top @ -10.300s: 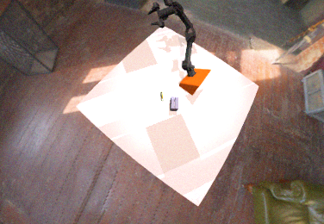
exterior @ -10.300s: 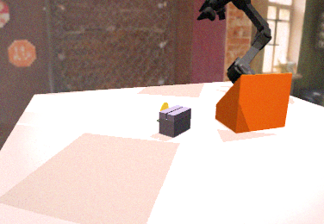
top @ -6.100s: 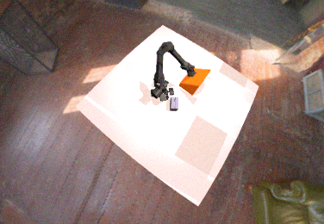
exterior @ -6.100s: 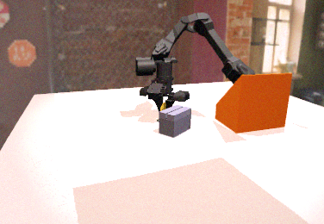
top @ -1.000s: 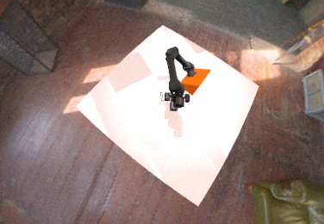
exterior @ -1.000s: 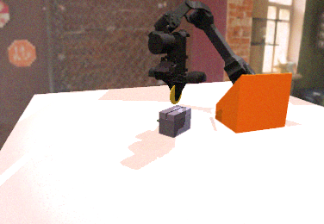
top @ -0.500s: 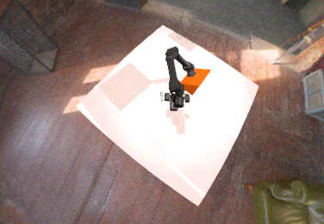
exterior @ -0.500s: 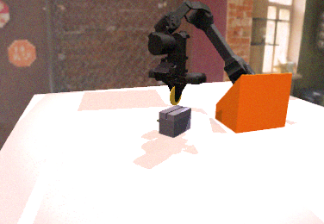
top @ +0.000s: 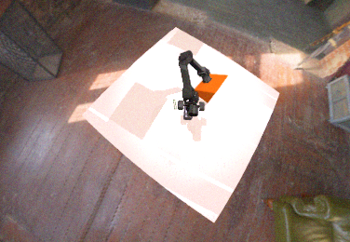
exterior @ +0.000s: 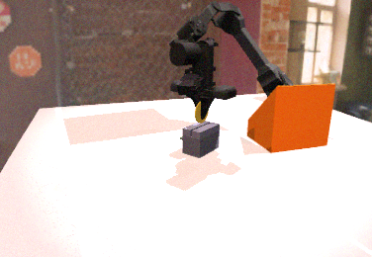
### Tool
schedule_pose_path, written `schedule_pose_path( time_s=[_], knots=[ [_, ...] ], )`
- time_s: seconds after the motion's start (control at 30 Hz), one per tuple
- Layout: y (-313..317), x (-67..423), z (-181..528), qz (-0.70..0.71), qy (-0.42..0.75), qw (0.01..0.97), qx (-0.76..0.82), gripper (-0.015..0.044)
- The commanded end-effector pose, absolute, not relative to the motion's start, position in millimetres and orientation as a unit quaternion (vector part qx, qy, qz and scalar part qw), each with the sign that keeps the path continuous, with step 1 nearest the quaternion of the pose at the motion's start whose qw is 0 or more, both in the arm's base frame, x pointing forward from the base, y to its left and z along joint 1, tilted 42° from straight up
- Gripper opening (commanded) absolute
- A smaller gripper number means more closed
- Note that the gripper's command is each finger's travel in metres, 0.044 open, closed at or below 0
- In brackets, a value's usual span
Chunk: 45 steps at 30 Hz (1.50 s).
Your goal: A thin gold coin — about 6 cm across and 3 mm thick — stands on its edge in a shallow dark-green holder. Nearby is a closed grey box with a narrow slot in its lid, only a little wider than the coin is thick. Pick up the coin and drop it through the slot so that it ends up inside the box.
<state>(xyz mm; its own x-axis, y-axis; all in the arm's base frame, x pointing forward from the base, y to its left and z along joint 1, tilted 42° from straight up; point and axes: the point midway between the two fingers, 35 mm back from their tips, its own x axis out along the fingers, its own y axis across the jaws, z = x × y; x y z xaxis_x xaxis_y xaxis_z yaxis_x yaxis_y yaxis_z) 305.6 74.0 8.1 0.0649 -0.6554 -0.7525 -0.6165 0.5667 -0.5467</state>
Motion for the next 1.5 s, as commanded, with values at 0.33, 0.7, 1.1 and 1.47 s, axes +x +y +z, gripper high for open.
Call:
schedule_pose_path(
  time_s=[0.33,0.7,1.1,1.47],
  knots=[
    [69,304,3,-0.016,0.684,0.559,-0.469,0.0],
    [69,306,3,-0.017,0.683,0.562,-0.465,0.0131],
    [71,306,5,-0.017,0.683,0.562,-0.465,0.0213],
    [107,298,48,-0.016,0.685,0.557,-0.47,0.044]
  ],
)
